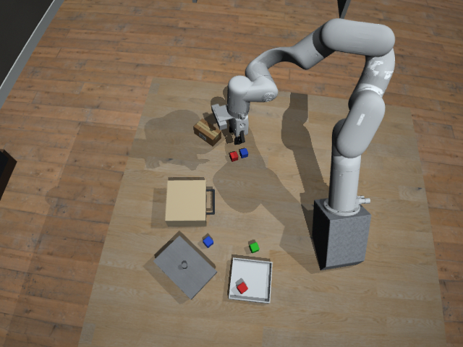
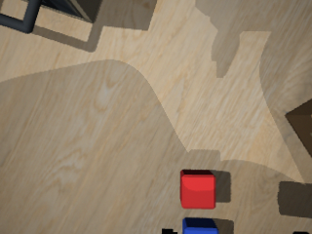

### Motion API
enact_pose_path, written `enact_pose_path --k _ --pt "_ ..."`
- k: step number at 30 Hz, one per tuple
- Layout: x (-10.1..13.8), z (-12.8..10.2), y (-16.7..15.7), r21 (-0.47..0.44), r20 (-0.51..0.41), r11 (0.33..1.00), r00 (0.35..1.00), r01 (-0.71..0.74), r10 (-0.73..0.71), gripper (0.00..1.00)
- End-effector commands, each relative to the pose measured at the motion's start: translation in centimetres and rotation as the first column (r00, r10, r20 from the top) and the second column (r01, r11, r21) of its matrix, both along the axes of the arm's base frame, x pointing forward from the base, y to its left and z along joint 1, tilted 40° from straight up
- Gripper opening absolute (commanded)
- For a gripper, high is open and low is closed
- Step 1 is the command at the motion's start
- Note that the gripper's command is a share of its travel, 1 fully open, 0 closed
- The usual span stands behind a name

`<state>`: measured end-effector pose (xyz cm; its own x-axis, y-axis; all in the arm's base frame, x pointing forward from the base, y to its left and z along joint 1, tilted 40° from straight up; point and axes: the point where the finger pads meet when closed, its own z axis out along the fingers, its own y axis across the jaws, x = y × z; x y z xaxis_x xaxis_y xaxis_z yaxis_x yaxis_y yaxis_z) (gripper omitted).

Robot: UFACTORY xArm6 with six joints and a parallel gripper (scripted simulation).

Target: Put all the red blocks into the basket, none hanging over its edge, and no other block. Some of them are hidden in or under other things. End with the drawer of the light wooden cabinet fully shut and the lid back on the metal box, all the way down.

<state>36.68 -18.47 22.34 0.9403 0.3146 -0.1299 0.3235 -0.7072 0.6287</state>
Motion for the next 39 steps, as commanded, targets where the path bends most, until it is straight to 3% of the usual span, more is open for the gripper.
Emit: enact_pose_path --k 1,39 --pt "0.1 -0.2 -0.3 0.0 0.003 1.0 1.0 -0.001 0.001 0.57" --pt "1.2 -8.6 -7.2 0.0 0.003 1.0 1.0 -0.001 0.001 0.57"
